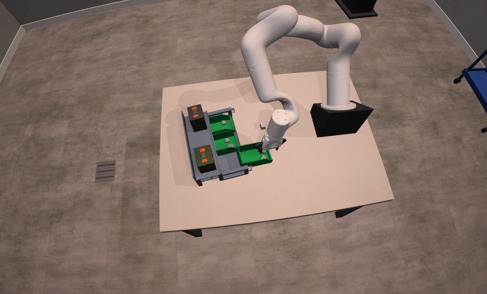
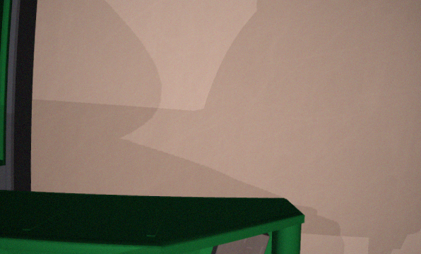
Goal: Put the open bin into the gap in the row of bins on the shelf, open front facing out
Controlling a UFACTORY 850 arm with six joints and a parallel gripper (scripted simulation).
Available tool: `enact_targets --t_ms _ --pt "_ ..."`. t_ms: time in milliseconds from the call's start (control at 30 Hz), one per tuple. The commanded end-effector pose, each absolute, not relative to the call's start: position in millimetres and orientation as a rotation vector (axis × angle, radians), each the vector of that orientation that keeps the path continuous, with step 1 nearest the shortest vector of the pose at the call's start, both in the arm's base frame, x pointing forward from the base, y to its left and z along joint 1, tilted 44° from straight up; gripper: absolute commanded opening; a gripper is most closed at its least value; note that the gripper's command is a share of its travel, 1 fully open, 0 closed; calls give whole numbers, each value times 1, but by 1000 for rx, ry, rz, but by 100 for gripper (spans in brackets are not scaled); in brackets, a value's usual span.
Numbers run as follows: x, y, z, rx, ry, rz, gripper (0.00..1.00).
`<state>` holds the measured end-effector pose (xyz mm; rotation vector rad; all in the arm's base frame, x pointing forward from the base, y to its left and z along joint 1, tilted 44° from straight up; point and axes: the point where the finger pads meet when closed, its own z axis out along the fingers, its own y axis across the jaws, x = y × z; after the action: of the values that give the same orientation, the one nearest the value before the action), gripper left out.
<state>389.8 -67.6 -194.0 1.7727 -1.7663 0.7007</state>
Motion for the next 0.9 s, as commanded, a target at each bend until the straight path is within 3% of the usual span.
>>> enact_targets --t_ms 0,267,300,867 --pt "391 -67 -194 1773 -1767 702 100" --pt "391 -67 -194 1773 -1767 702 100" --pt "391 -67 -194 1773 -1767 702 0" --pt "391 -67 -194 1773 -1767 702 0"
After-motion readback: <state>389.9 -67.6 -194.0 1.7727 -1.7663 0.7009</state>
